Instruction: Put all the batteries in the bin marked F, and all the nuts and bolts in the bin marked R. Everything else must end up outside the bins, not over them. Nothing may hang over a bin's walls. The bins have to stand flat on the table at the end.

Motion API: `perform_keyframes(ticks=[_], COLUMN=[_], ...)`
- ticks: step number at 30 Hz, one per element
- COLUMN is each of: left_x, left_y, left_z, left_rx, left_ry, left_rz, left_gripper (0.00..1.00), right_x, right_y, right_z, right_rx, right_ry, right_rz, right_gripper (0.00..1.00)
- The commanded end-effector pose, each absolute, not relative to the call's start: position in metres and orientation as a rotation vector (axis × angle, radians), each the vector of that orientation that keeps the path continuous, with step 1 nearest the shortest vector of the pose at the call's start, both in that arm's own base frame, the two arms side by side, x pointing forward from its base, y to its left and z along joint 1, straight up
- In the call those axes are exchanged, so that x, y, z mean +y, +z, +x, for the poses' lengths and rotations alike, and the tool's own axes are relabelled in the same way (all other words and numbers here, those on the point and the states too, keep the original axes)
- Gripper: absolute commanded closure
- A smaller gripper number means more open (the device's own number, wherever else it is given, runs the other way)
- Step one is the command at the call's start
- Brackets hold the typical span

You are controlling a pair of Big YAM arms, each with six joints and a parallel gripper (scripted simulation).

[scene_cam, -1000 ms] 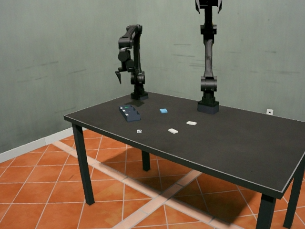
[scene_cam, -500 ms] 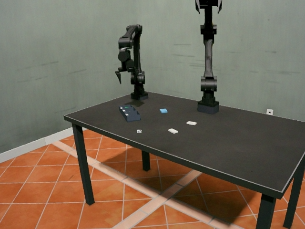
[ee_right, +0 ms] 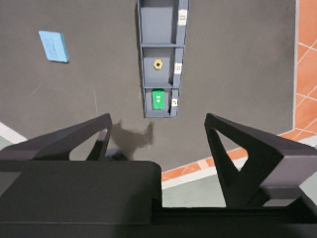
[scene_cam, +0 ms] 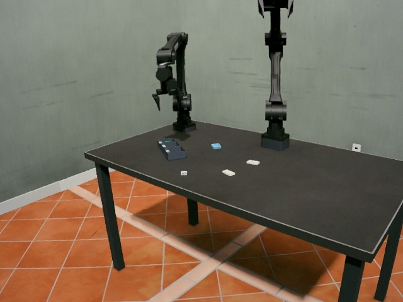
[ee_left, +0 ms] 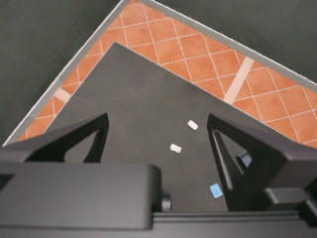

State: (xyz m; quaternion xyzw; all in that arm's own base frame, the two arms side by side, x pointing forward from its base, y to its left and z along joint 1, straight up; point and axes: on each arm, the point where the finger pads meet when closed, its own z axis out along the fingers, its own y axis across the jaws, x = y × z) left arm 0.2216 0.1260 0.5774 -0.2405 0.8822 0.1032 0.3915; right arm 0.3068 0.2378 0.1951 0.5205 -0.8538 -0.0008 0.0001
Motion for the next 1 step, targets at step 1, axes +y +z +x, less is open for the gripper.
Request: perform_keyframes(ticks=[1], left_x=[0.1213], left_y=[0.6029], left_z=[0.2110], left_rx=[2.192], left_ry=[0.279], left_rz=[-0.587], left_gripper=[0.00], right_x=[0.2438], right_y=[0.2070], right_z=[0.3147], right_rx=[-2.711], right_ry=[-0.006], right_rz=[1.658], right_gripper=[0.00])
